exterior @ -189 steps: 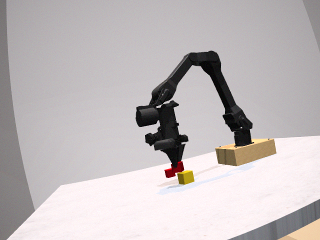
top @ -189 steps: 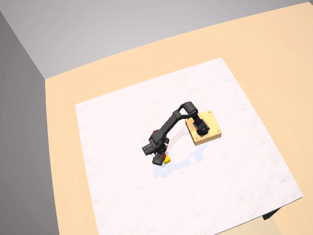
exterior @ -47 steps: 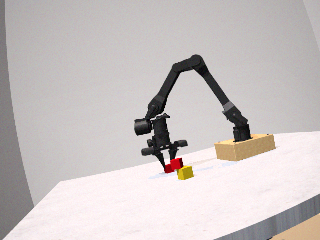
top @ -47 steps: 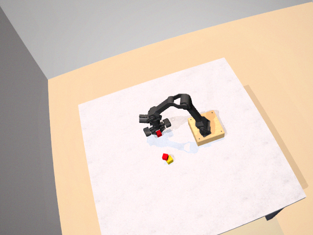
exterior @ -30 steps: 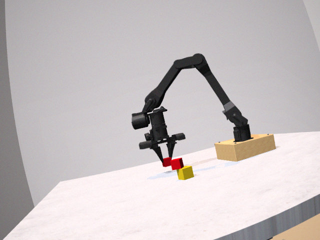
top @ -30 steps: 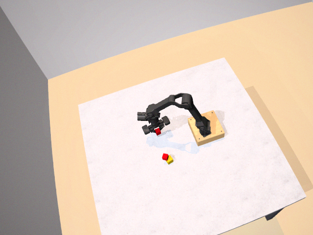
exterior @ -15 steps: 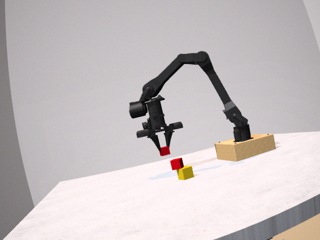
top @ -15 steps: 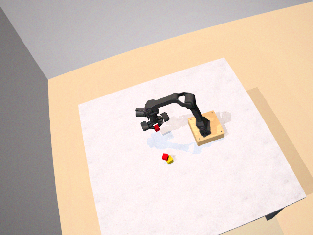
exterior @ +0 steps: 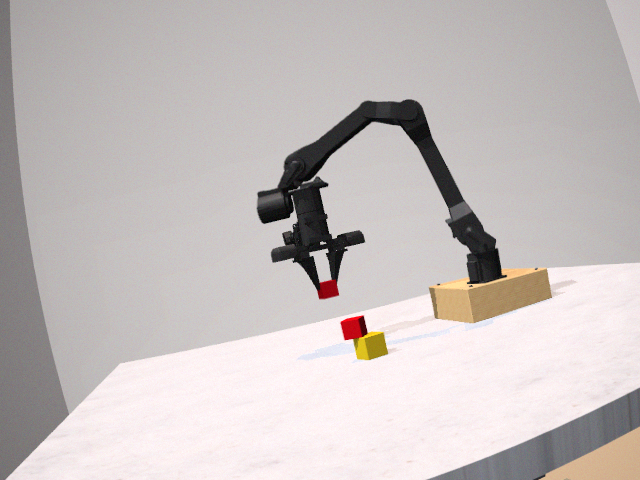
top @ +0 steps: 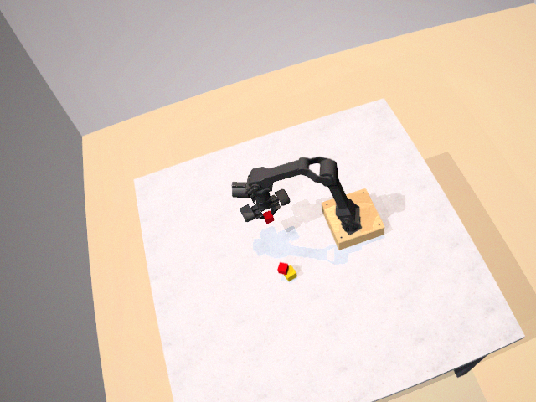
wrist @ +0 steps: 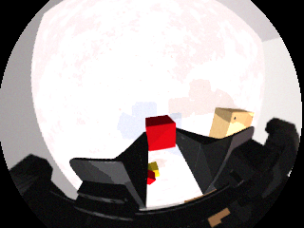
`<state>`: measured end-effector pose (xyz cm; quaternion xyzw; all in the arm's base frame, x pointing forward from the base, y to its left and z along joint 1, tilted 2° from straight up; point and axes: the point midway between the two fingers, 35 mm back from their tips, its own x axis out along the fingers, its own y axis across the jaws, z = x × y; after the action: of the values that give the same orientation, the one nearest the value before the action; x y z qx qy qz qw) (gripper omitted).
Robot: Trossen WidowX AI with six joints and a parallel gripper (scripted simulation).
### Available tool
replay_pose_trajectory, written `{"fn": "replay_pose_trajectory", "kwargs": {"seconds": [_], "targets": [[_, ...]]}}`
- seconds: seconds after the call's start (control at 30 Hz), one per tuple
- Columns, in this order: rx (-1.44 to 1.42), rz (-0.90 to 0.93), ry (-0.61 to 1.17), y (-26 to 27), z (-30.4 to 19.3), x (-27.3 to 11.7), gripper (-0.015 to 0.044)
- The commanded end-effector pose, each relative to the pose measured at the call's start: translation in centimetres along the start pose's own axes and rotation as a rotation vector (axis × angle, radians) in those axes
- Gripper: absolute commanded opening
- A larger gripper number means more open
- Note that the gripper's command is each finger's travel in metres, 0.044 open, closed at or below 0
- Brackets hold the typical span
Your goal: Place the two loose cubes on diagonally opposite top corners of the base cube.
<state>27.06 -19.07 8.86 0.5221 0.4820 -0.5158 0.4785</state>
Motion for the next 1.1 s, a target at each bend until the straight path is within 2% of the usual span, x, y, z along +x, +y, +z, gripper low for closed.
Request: {"fn": "replay_pose_trajectory", "kwargs": {"seconds": [0.0,1.07], "targets": [[-0.021,0.010,0.007,0.4,-1.3,-0.3,0.0105],[-0.354,0.014,0.015,2.2,-10.0,-0.3,0.0105]]}}
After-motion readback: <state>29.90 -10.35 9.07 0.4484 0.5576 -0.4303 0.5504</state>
